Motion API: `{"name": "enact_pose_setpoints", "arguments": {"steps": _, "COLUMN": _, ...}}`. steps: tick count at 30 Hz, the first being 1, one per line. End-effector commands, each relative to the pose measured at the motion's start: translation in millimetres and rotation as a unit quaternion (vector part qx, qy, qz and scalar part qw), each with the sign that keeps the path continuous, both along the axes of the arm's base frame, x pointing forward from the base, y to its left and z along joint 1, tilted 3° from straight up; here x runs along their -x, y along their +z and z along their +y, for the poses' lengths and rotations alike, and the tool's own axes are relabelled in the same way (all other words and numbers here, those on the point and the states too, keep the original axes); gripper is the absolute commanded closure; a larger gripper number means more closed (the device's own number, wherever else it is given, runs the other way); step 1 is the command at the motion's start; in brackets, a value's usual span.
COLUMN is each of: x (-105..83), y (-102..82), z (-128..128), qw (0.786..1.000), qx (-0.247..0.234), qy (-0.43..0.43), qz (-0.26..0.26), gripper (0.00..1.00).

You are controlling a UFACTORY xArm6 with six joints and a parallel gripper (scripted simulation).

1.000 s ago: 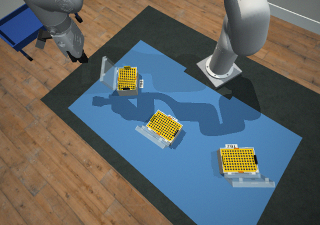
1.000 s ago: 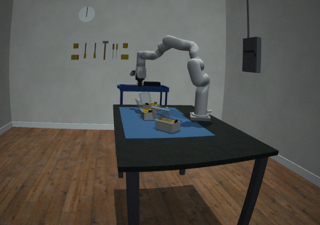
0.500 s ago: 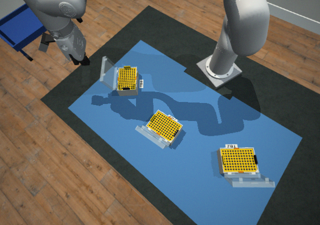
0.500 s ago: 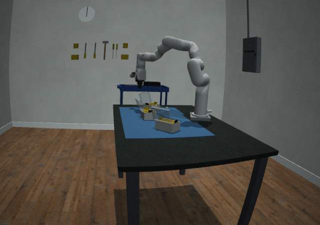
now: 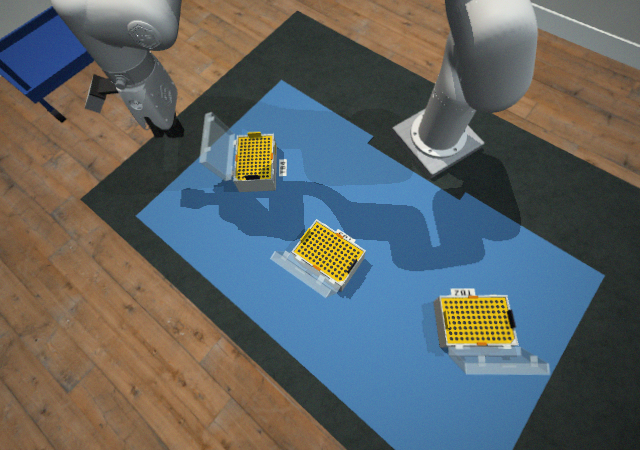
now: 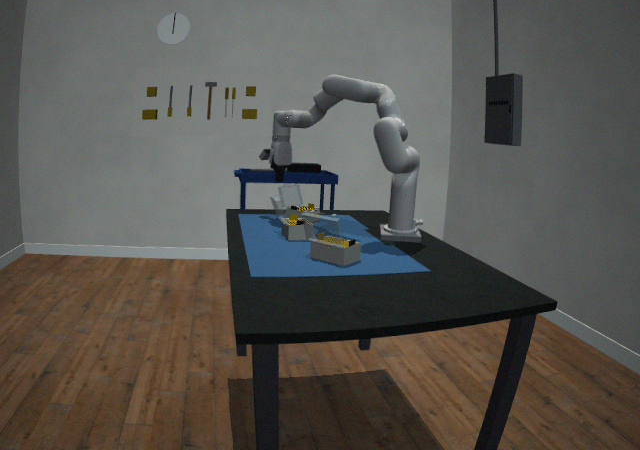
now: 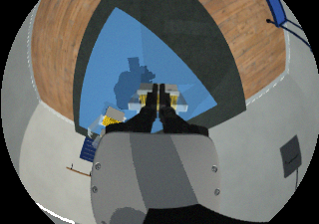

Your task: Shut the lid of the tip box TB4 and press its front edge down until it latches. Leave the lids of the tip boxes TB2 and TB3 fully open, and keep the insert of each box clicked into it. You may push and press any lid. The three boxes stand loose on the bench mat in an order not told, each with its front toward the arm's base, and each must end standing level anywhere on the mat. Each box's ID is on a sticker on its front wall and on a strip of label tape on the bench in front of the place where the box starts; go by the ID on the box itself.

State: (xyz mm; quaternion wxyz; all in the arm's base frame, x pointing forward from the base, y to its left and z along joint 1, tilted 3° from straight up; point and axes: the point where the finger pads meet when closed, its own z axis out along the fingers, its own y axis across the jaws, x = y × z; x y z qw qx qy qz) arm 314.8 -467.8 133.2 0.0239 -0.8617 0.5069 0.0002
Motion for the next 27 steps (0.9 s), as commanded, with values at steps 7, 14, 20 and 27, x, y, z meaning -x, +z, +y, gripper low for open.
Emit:
{"name": "enact_pose_setpoints", "arguments": {"steps": 7, "x": -1.2, "y": -14.3, "z": -1, "qw": 1.000, "qx": 0.002, "qy": 0.000, "qz": -0.001, "gripper": 1.00}}
{"name": "enact_pose_setpoints", "arguments": {"steps": 14, "x": -1.4, "y": -24.3, "z": 0, "qw": 1.000, "qx": 0.002, "qy": 0.000, "qz": -0.001, "gripper": 1.00}}
{"name": "enact_pose_setpoints", "arguments": {"steps": 20, "x": -1.6, "y": -28.9, "z": 0, "qw": 1.000, "qx": 0.002, "qy": 0.000, "qz": -0.001, "gripper": 1.00}}
{"name": "enact_pose_setpoints", "arguments": {"steps": 27, "x": -1.6, "y": -29.0, "z": 0, "qw": 1.000, "qx": 0.002, "qy": 0.000, "qz": -0.001, "gripper": 1.00}}
